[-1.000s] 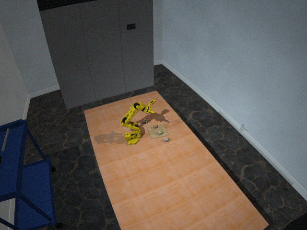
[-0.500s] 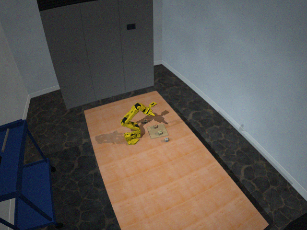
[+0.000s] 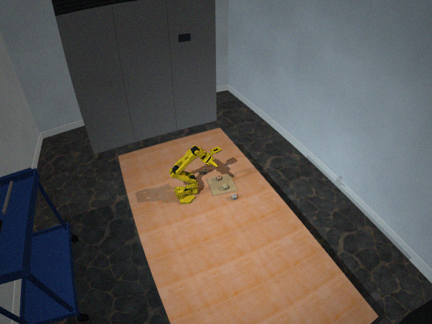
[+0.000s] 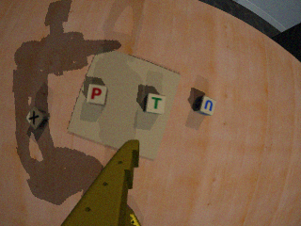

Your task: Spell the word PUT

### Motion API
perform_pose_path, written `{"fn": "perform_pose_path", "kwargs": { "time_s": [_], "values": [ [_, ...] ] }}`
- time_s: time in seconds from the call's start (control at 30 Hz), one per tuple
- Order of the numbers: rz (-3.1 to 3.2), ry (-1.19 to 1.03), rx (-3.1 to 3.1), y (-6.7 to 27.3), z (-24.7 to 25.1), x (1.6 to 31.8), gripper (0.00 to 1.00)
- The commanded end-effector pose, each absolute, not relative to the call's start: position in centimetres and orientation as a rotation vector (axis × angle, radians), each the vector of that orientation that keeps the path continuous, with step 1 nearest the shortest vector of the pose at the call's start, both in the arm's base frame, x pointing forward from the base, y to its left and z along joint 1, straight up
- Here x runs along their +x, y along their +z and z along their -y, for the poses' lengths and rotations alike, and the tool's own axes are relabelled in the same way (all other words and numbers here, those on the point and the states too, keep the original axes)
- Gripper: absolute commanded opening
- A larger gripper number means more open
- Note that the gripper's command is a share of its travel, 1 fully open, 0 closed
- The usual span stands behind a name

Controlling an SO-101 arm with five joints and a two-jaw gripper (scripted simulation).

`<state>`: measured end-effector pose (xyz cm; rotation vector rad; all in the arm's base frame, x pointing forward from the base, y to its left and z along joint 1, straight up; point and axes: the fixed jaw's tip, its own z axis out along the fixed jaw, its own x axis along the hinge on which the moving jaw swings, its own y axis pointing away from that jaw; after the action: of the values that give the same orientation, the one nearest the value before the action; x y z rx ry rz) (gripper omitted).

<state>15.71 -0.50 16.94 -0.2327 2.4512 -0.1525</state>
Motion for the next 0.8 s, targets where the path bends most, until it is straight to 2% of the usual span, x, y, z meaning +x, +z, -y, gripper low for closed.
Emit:
{"fn": "perform_pose_path", "kwargs": {
  "time_s": [0.0,0.77],
  "values": [
    [-2.482,-0.126,-0.192,16.5,0.4,15.5,1.00],
    [-2.660,-0.050,-0.047,13.7,0.1,14.2,1.00]
  ]
}}
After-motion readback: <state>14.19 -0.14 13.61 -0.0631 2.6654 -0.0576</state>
